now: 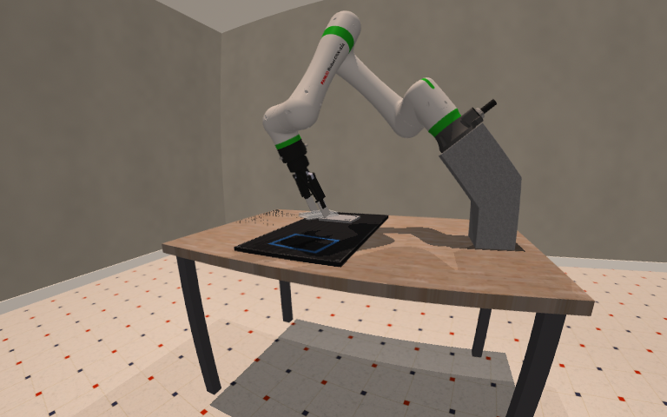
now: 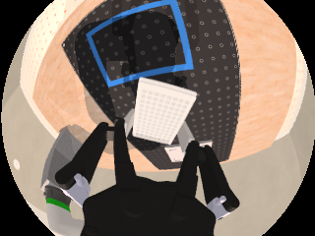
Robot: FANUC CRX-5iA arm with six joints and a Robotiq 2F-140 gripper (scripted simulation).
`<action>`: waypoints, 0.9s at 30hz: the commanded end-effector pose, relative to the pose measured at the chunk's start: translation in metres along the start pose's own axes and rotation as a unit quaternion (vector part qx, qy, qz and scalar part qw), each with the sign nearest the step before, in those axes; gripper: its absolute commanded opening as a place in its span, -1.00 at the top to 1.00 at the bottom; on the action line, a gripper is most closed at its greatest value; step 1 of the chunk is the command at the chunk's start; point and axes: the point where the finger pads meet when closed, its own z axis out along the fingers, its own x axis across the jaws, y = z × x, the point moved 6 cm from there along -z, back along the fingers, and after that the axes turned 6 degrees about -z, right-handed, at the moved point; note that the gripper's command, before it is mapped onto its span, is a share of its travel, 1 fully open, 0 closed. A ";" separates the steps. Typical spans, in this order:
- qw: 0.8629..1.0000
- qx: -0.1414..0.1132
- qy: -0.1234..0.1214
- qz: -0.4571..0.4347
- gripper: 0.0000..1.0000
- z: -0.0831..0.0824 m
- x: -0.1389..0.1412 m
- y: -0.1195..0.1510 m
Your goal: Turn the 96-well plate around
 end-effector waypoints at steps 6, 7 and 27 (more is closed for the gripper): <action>1.000 0.000 0.000 0.000 1.00 0.007 0.013 0.019; 1.000 0.000 0.000 0.000 1.00 0.009 0.015 0.022; 1.000 0.000 0.000 0.000 1.00 0.027 0.047 0.069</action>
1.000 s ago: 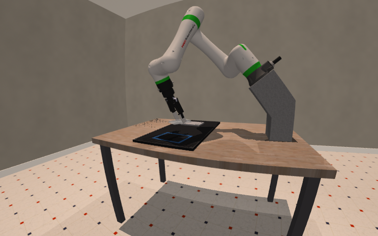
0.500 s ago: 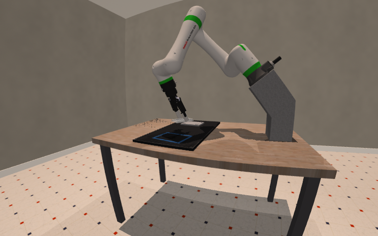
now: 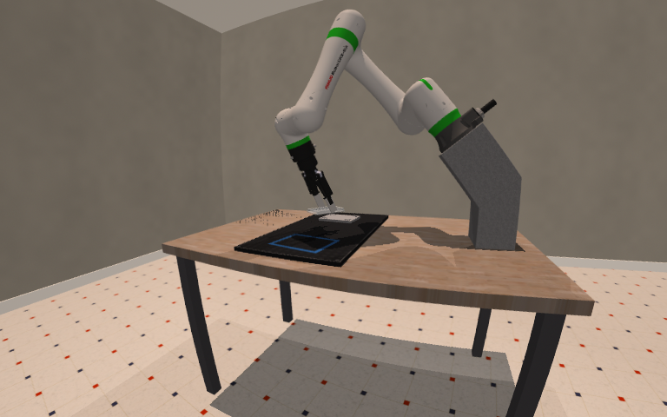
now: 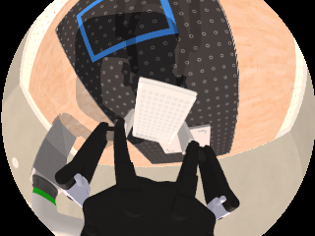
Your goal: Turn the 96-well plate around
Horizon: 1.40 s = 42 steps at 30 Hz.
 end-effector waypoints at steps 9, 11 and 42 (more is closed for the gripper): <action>1.000 0.000 0.000 0.000 1.00 0.012 0.022 0.032; 1.000 0.000 0.000 0.000 1.00 0.012 0.022 0.032; 1.000 0.000 0.000 0.000 1.00 0.042 0.074 0.108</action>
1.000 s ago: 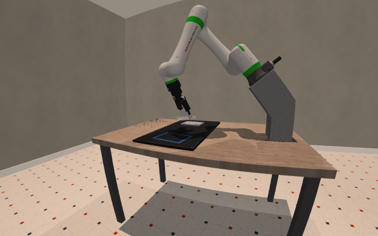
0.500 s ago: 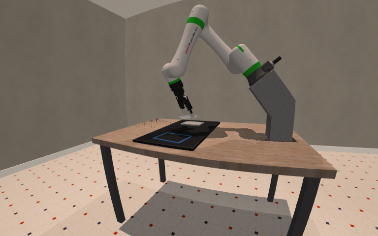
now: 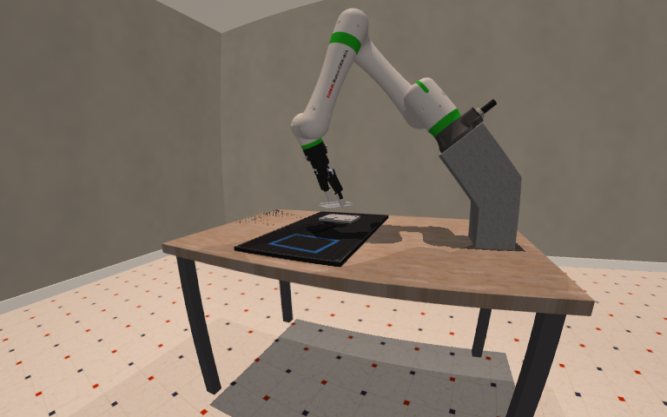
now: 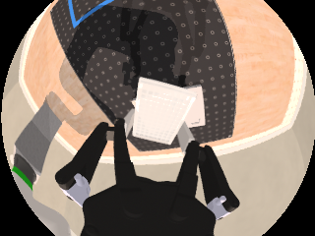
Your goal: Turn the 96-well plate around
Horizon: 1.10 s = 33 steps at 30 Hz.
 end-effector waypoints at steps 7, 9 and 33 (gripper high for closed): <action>1.000 0.000 0.000 0.000 1.00 0.009 0.016 0.022; 1.000 0.000 0.000 0.000 1.00 0.011 0.019 0.028; 0.977 0.010 -0.091 0.195 1.00 0.018 0.041 0.047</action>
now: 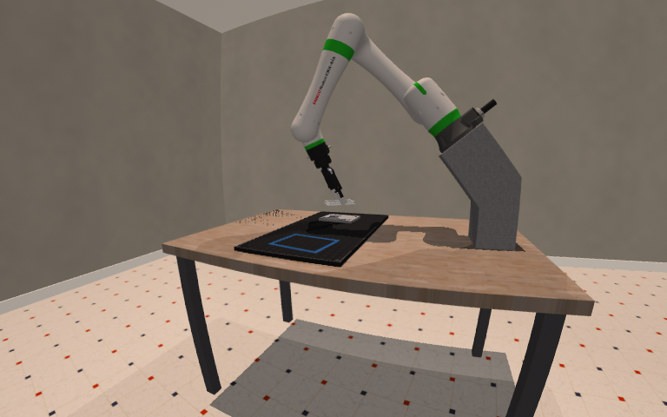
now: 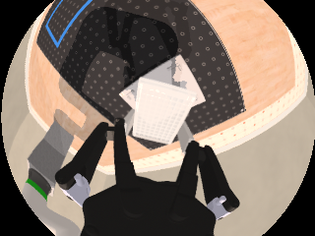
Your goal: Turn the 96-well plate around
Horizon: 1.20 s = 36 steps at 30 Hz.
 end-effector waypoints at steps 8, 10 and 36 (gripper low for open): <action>0.985 0.005 -0.077 0.153 1.00 0.001 0.011 0.003; 0.979 0.006 -0.091 0.183 1.00 0.001 0.012 0.004; 0.933 0.012 -0.156 0.324 1.00 0.003 0.018 0.009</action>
